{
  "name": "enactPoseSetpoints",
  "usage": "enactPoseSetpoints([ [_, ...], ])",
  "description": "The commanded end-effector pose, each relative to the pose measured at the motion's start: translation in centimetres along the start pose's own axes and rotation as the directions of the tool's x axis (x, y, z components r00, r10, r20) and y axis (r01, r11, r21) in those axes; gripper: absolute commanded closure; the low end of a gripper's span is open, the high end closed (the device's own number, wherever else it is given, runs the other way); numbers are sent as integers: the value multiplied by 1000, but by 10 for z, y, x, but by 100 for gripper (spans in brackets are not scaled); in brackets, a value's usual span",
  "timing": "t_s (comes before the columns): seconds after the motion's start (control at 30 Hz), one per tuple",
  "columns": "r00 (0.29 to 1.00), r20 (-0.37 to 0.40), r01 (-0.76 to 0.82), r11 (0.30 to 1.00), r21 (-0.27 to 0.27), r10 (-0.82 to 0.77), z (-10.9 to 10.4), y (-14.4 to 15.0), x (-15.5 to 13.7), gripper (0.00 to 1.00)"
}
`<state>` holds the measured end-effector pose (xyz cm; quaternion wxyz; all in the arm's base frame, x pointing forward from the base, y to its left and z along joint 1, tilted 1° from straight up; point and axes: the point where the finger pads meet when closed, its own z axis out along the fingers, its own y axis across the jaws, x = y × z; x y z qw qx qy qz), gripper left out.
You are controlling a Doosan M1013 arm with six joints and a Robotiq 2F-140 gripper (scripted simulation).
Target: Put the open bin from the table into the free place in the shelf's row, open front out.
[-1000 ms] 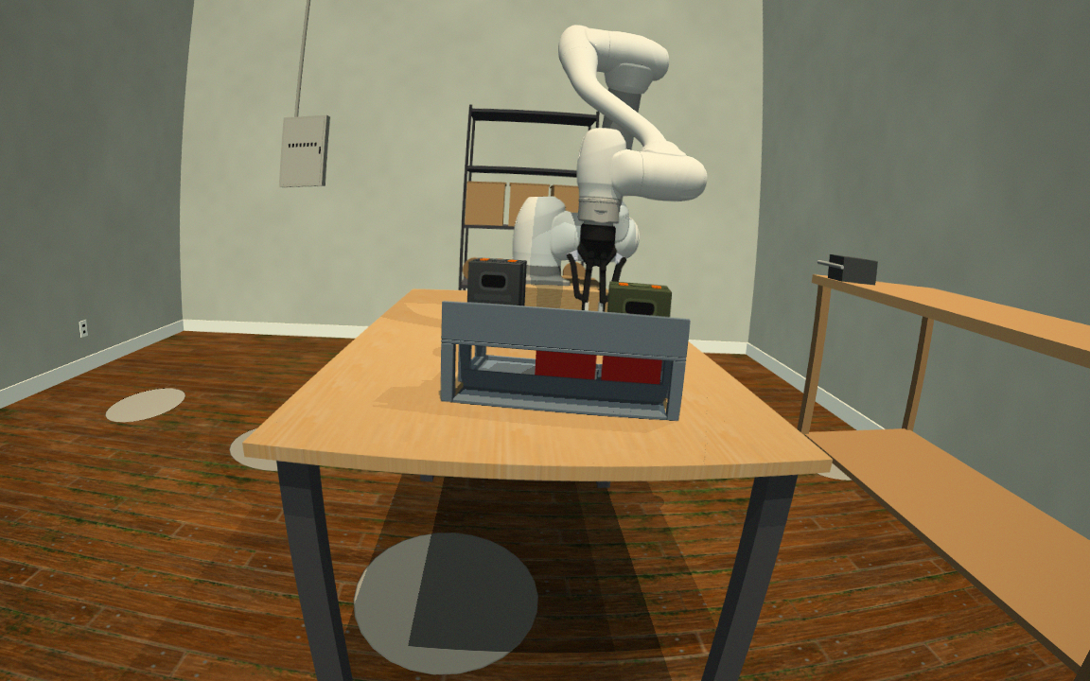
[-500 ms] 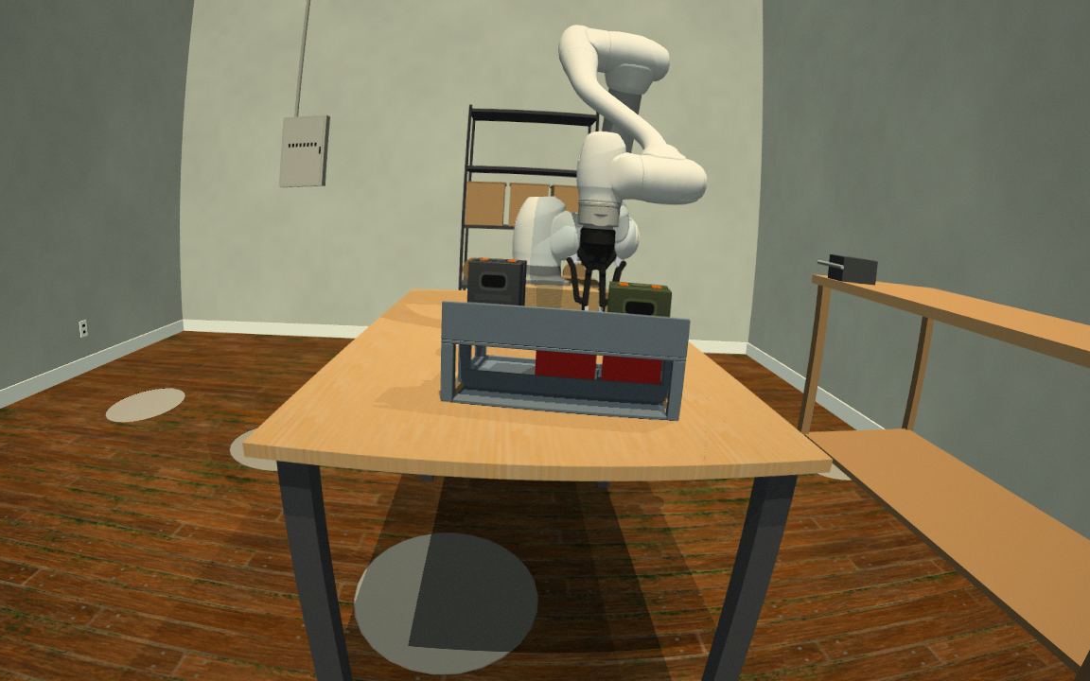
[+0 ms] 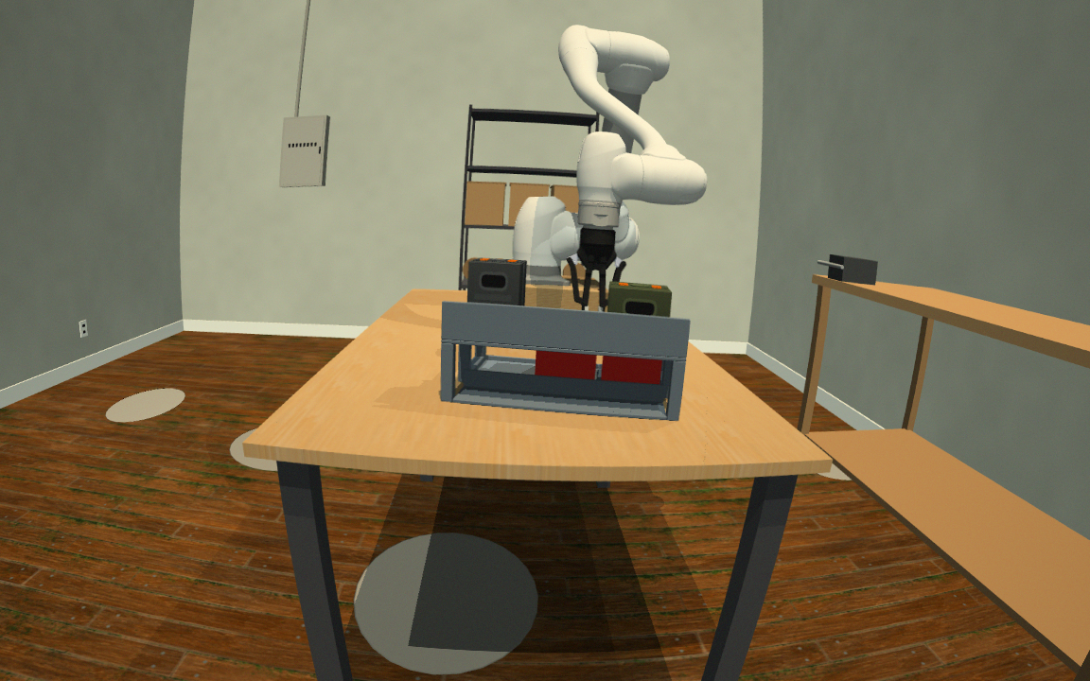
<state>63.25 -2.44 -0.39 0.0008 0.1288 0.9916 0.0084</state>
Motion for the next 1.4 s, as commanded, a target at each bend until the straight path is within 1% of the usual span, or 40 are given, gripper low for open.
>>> enactPoseSetpoints([
  [0.0, 1000, 0, 0, 1000, 0, 0, 0, 0, 0, 85],
  [0.77, 1000, 0, 0, 1000, 0, 0, 0, 0, 0, 85],
  [0.8, 1000, 0, 0, 1000, 0, 0, 0, 0, 0, 100],
  [1.37, 1000, 0, 0, 1000, 0, 0, 0, 0, 0, 100],
])
